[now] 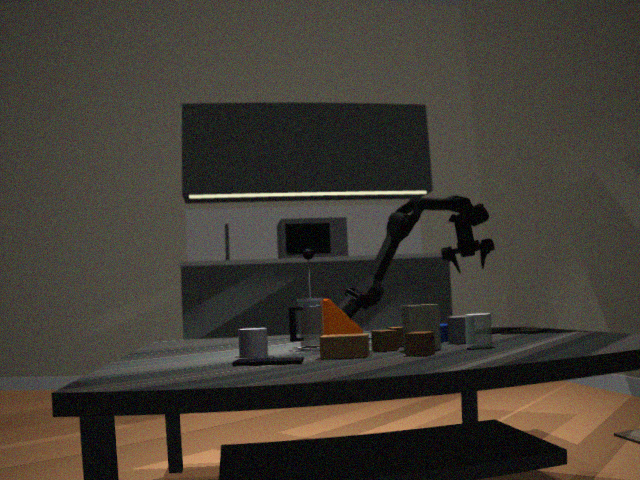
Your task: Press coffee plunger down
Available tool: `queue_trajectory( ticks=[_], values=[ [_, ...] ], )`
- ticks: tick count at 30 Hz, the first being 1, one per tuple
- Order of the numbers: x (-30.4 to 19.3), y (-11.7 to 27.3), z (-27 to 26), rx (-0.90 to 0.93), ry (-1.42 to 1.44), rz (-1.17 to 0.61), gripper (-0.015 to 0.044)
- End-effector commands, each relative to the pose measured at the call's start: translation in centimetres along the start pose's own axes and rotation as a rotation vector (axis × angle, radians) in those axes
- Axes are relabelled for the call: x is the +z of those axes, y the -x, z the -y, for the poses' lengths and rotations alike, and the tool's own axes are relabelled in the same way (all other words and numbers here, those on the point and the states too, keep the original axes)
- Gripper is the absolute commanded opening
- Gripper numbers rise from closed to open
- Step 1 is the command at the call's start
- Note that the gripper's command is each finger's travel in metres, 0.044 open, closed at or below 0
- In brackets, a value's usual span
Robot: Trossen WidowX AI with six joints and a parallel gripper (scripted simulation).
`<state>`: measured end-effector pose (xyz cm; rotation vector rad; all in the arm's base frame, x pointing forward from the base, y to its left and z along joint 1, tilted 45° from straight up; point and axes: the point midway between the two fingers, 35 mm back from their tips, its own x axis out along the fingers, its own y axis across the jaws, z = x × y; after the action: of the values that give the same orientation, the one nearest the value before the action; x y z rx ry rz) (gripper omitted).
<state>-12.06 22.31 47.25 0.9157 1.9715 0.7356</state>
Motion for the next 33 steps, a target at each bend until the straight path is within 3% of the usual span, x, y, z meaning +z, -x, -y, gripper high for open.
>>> queue_trajectory(
  ticks=[1,12,17,24,33],
  values=[
    [0.2,-0.1,-0.1,0.001,0.002,0.005,0.0426],
    [7.7,-0.9,-2.1,0.074,0.048,0.244,0.0440],
    [13.5,-1.4,-3.3,0.063,0.112,0.403,0.0440],
    [20.4,0.4,-4.7,0.096,0.109,0.591,0.0440],
    [30.4,4.1,-3.7,0.003,0.134,0.793,0.0440]
  ],
)
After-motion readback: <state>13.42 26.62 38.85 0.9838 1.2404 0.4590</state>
